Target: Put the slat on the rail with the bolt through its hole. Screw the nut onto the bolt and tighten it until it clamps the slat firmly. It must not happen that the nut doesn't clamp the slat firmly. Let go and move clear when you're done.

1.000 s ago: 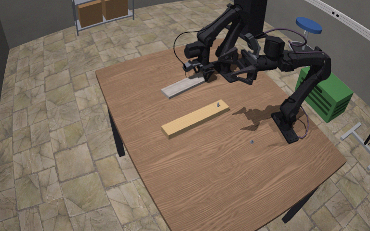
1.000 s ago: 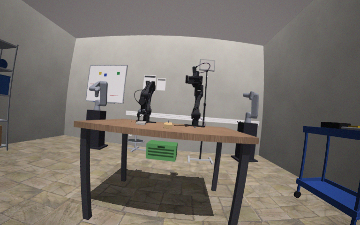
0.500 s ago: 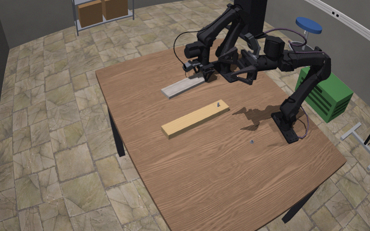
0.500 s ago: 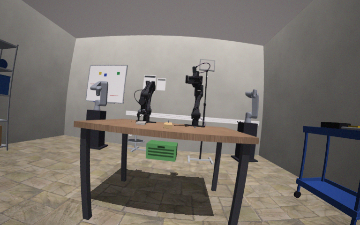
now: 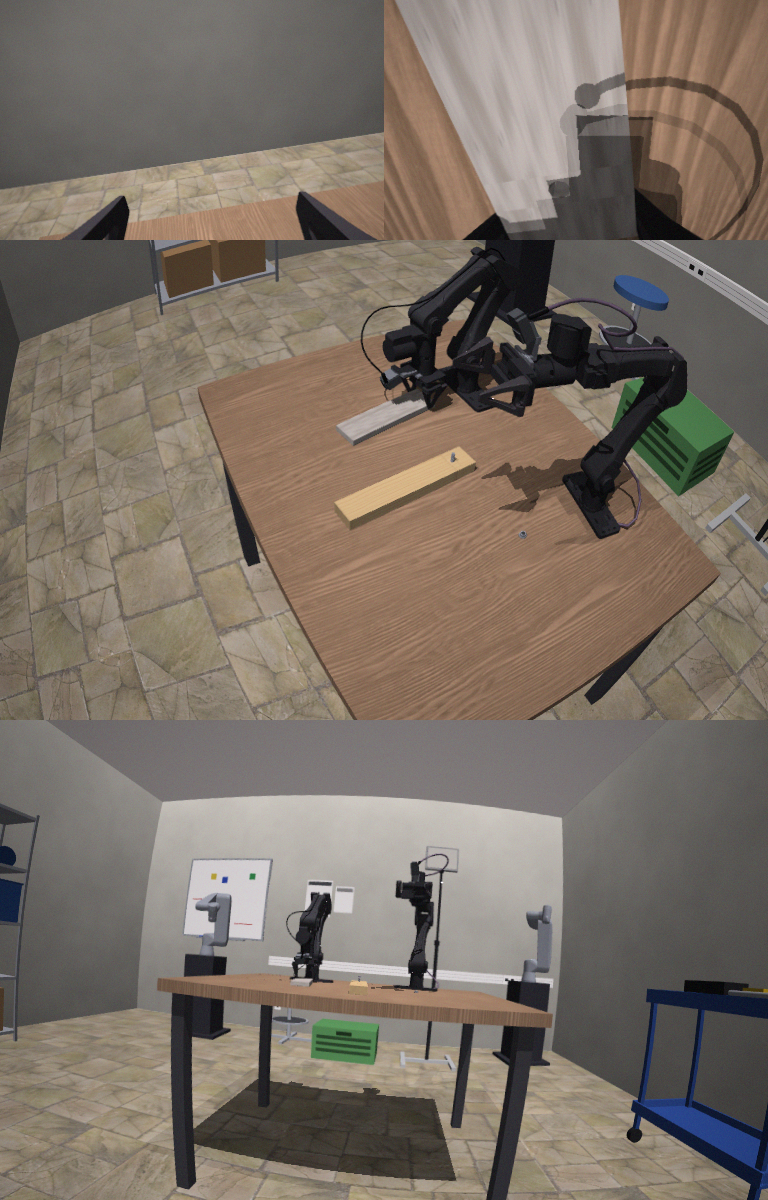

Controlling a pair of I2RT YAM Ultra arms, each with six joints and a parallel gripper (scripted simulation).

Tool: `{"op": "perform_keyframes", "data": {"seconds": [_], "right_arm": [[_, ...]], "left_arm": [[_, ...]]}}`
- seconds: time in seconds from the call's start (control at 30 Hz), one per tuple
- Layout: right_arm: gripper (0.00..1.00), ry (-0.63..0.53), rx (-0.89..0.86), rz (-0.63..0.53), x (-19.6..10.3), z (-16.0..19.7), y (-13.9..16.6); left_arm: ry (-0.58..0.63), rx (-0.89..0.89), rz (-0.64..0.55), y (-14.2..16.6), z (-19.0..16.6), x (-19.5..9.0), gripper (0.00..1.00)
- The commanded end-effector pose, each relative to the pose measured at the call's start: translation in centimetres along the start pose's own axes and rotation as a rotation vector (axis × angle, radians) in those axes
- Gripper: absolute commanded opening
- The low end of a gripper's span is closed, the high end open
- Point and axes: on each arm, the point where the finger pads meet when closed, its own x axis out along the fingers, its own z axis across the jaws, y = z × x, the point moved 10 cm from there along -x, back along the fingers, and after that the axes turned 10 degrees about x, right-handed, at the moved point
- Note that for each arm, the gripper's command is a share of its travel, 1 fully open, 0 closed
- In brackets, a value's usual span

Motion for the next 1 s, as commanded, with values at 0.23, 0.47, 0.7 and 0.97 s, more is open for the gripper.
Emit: {"op": "perform_keyframes", "data": {"seconds": [0.23, 0.47, 0.7, 0.97], "right_arm": [[0.72, 0.002, -0.004, -0.028, -2.6, 0.1, -0.6], [0.72, 0.003, -0.005, -0.028, -3.2, 0.1, -0.6], [0.72, 0.004, -0.006, -0.027, -4.1, 0.1, -0.5], [0.72, 0.005, -0.007, -0.026, -4.9, 0.1, -0.5]], "left_arm": [[0.005, -0.005, -0.026, -0.8, 0.1, -0.2, 1.0], [0.005, -0.005, -0.026, -0.8, 0.1, -0.2, 1.0], [0.005, -0.005, -0.026, -0.8, 0.1, -0.2, 1.0], [0.005, -0.005, -0.026, -0.8, 0.1, -0.2, 1.0]]}}
